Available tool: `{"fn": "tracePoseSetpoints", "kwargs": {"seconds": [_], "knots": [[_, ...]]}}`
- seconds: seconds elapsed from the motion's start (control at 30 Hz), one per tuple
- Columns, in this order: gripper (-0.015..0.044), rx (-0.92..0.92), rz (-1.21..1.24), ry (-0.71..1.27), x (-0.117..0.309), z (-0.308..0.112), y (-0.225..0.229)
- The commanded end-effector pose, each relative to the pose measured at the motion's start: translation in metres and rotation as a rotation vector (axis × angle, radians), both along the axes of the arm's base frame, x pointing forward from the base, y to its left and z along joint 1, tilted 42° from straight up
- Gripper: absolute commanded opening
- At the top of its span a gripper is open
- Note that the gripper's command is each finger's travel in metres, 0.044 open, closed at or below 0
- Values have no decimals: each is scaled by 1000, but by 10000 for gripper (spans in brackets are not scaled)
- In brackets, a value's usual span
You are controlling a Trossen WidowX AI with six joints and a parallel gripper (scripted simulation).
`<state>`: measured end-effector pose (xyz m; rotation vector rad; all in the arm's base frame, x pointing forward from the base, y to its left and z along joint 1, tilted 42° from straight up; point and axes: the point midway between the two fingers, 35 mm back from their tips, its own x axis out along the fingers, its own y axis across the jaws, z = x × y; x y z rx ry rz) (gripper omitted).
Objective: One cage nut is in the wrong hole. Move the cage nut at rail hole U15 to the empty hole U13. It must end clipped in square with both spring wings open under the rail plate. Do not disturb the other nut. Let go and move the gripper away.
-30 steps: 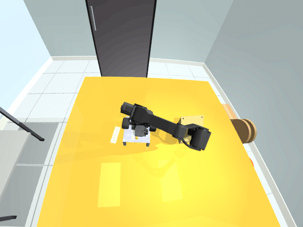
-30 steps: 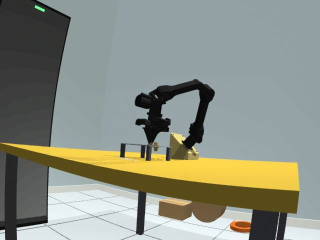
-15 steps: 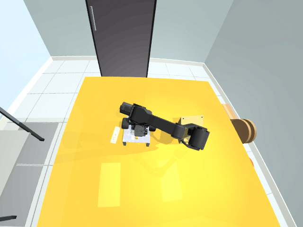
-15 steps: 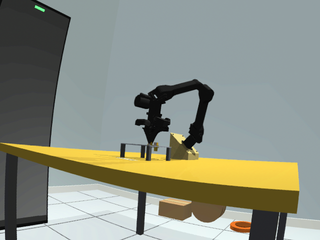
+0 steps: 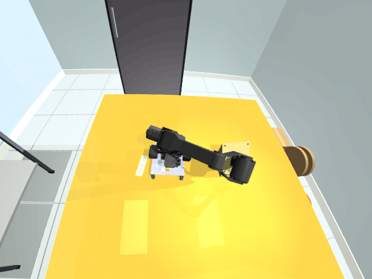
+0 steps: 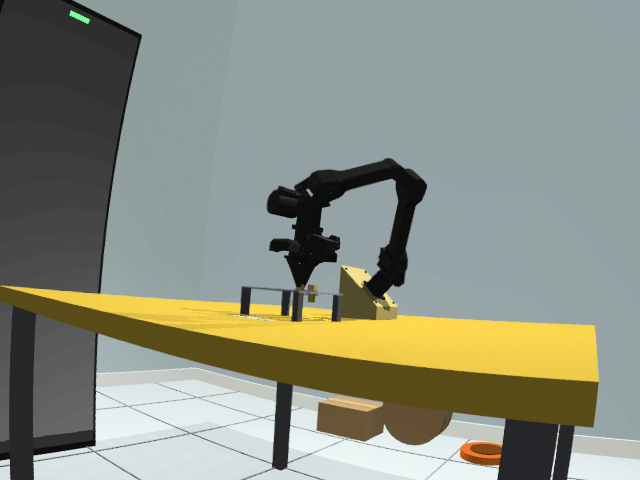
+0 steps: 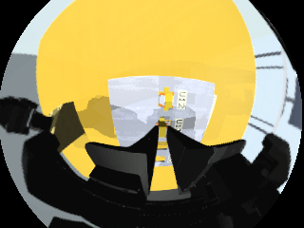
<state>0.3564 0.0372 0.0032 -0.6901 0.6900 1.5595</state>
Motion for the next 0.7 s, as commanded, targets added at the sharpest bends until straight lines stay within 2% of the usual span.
{"fn": "tracePoseSetpoints", "kwargs": {"seconds": [0.0, 0.67], "knots": [[29, -2, 8, 5, 0, -1, 0], [29, -4, 25, 24, 1, -1, 0]]}}
